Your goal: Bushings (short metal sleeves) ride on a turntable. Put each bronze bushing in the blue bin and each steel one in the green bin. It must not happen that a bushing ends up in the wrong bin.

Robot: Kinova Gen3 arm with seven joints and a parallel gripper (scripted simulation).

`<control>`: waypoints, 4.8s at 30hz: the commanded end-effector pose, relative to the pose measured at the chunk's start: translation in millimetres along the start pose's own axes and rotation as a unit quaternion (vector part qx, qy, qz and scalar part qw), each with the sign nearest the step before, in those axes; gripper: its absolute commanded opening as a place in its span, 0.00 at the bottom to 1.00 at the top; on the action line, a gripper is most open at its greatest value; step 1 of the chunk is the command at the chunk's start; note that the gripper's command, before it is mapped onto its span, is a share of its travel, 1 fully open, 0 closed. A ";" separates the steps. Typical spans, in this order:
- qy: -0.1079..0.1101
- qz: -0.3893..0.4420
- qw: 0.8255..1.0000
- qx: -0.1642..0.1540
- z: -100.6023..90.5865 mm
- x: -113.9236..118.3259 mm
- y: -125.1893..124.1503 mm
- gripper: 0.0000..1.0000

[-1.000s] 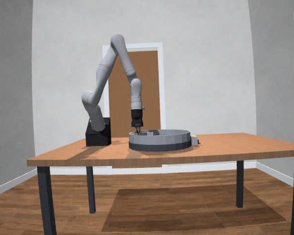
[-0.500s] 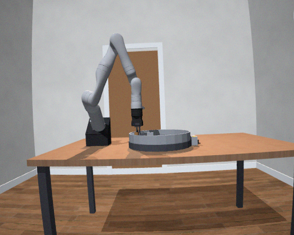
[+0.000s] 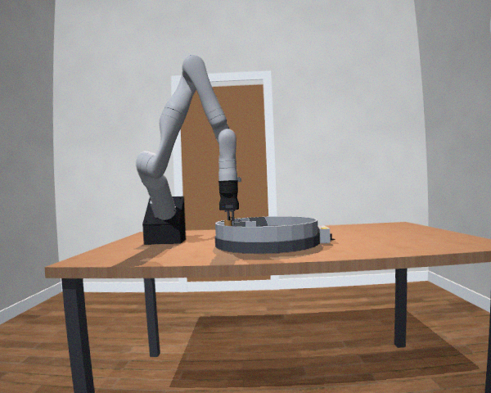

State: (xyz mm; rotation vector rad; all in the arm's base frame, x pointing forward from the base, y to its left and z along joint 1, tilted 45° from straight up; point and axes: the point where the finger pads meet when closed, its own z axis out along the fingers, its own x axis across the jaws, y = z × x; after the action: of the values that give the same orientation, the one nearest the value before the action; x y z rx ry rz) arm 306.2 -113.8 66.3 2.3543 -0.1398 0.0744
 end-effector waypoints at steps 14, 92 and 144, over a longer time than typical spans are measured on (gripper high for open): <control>0.001 -0.001 1.000 0.001 -3.6 0.5 -0.6 0.00; 0.001 0.000 1.000 0.001 -68.4 58.3 -274.2 0.00; 0.001 0.000 1.000 0.001 -4.6 70.0 -329.5 0.00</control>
State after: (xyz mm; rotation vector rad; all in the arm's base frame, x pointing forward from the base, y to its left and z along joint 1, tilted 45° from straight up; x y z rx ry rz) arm 417.8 125.6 -148.4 2.3658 -0.1322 0.0855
